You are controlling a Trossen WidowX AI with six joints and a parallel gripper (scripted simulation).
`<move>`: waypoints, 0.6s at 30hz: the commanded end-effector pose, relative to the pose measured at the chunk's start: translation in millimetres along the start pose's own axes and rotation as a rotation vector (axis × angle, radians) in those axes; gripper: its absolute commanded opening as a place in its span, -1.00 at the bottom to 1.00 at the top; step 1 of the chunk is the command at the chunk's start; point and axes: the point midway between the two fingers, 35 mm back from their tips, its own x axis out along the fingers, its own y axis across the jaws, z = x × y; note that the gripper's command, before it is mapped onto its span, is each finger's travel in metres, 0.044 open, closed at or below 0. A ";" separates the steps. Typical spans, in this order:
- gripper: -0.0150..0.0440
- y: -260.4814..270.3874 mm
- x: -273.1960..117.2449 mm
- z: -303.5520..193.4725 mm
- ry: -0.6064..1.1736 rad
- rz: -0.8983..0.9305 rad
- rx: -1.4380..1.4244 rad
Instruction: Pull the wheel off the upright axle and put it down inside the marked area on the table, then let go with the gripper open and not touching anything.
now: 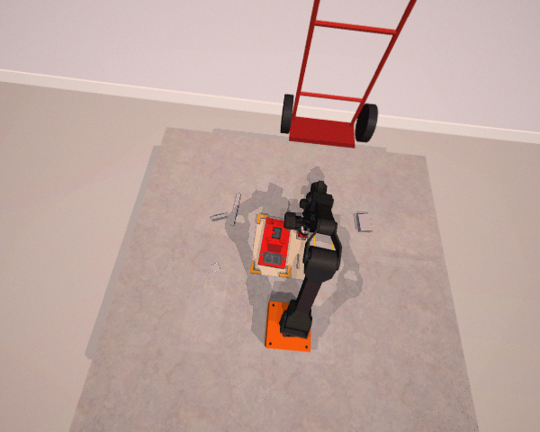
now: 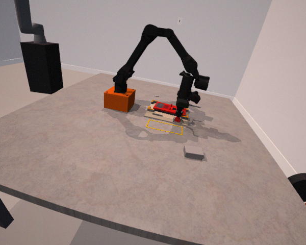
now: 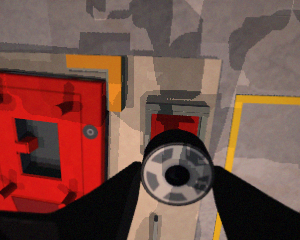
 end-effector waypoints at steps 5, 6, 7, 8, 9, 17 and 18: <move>-0.49 -0.1 -7.9 1.5 -0.010 -0.003 -0.001; -0.49 -0.1 -8.2 1.5 -0.010 -0.003 -0.001; -0.49 -0.1 -8.5 1.5 -0.010 -0.003 -0.001; -0.49 -0.1 -8.9 1.5 -0.011 -0.004 -0.001; -0.49 -0.1 -9.2 1.5 -0.011 -0.004 -0.001; -0.49 -0.1 -11.9 1.4 -0.012 -0.004 -0.001; -0.49 -0.1 -12.2 1.4 -0.012 -0.004 -0.001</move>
